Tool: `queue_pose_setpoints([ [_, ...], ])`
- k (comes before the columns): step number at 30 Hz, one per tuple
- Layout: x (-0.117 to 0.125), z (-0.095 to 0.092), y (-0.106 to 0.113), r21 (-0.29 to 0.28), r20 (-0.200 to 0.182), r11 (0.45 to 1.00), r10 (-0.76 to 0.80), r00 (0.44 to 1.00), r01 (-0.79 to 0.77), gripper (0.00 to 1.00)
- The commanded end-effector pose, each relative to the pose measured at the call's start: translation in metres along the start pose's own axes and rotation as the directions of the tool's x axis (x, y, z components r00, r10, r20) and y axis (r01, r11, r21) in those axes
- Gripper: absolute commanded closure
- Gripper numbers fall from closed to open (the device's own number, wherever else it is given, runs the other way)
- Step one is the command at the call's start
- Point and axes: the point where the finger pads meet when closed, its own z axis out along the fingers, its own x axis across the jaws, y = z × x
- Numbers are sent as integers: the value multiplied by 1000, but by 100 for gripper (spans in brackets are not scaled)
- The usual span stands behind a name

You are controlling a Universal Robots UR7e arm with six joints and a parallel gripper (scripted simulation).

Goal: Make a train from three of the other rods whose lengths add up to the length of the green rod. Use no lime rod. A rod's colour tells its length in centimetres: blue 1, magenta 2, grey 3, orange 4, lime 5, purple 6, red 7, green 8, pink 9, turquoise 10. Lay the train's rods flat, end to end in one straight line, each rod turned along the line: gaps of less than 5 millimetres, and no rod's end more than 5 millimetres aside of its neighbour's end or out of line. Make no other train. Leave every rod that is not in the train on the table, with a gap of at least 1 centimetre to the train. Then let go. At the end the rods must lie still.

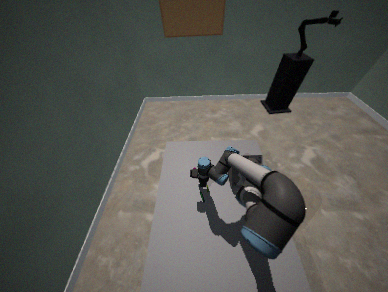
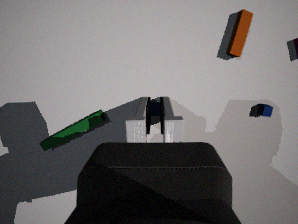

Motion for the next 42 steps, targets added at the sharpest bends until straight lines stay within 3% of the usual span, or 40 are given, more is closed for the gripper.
queue_pose_setpoints([
  [1, 0, 0, 0, 1, 0, 1000, 0, 1000, 0, 76],
  [5, 0, 0, 0, 1, 0, 1000, 0, 1000, 0, 70],
  [6, 0, 0, 0, 1, 0, 1000, 0, 1000, 0, 64],
  [8, 0, 0, 0, 1, 0, 1000, 0, 1000, 0, 64],
  [9, 0, 0, 0, 1, 0, 1000, 0, 1000, 0, 58],
  [13, 0, 0, 0, 1, 0, 1000, 0, 1000, 0, 58],
  [17, 0, 0, 0, 1, 0, 1000, 0, 1000, 0, 46],
  [33, 0, -3, 0, 1, 0, 1000, 0, 1000, 0, 46],
  [42, 0, -31, 0, 1, 0, 1000, 0, 1000, 0, 46],
])
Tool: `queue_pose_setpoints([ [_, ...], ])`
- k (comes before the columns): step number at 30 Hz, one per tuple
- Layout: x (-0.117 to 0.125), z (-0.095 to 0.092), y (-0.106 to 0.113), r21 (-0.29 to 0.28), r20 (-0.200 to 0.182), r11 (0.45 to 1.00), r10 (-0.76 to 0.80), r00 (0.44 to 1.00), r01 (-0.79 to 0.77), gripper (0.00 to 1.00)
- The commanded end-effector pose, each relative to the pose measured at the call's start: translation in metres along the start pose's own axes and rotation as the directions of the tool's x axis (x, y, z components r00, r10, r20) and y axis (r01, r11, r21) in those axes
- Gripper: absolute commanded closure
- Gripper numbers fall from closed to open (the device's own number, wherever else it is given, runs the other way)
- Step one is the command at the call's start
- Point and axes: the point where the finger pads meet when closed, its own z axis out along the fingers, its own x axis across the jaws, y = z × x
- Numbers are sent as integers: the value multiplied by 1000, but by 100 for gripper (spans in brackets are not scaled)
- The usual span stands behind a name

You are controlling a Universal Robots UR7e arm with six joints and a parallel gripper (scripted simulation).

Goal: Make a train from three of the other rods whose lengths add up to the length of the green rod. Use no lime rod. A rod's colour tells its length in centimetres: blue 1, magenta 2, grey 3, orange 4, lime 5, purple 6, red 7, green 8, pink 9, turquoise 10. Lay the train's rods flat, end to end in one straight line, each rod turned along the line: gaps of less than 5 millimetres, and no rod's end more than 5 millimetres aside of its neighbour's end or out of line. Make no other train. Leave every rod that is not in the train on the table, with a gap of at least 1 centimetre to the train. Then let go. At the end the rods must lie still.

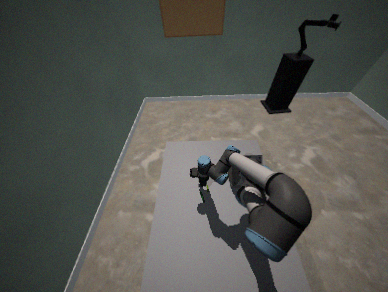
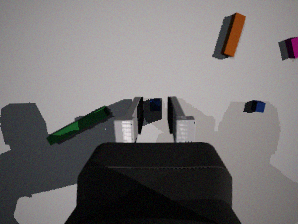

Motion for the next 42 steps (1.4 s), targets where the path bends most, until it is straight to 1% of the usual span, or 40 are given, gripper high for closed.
queue_pose_setpoints([
  [1, 0, -22, -1, 2, -1, 1000, -1, 1000, 1, 46],
  [3, 0, -22, -1, 2, -1, 1000, -1, 1000, 1, 46],
  [10, 0, -54, 0, 2, -1, 1000, -1, 1000, 1, 46],
  [15, 0, -71, 0, 2, -1, 1000, -1, 1000, 1, 46],
  [18, 0, -75, 0, 2, -1, 1000, -1, 1000, 1, 46],
  [24, 0, -77, 0, 2, -1, 1000, -1, 1000, 1, 46],
  [25, 0, -77, 0, 2, -1, 1000, -1, 1000, 1, 0],
  [42, 0, -77, 0, 2, -1, 1000, -1, 1000, 1, 0],
])
